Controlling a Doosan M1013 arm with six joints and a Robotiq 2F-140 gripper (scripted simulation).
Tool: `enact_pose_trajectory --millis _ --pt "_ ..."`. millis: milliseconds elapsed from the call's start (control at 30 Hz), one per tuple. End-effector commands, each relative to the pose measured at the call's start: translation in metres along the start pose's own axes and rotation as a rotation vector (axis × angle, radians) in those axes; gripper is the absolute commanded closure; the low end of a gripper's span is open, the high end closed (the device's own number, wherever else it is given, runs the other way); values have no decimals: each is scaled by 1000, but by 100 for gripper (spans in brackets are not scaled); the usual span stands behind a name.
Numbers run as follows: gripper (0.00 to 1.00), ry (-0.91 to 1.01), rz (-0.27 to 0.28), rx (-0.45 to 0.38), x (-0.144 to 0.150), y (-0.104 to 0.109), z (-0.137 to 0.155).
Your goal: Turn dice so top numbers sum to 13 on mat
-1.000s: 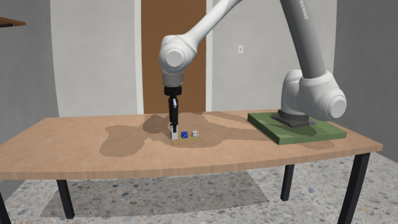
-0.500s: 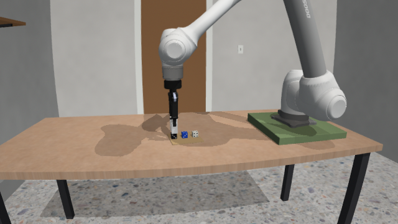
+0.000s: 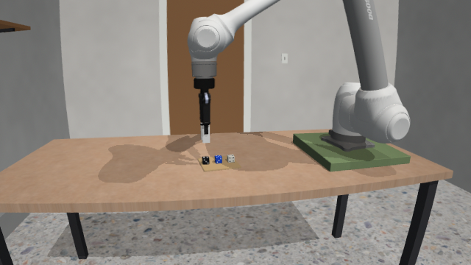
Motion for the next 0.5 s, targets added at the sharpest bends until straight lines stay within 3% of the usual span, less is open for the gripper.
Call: enact_pose_trajectory --millis 0,33,67,467 --pt "75 0 0 0 0 4 0" --pt "75 0 0 0 0 4 0" --pt "0 0 0 0 0 4 0" --pt "0 0 0 0 0 4 0"
Point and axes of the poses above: the point where the finger pads meet when closed, its own y axis back along the fingers, its own x axis across the jaws, z = x × y, the point moved 4 cm from there along y, back along the fingers, and after that the axes turned 3 degrees about y, right-handed, at the moved point
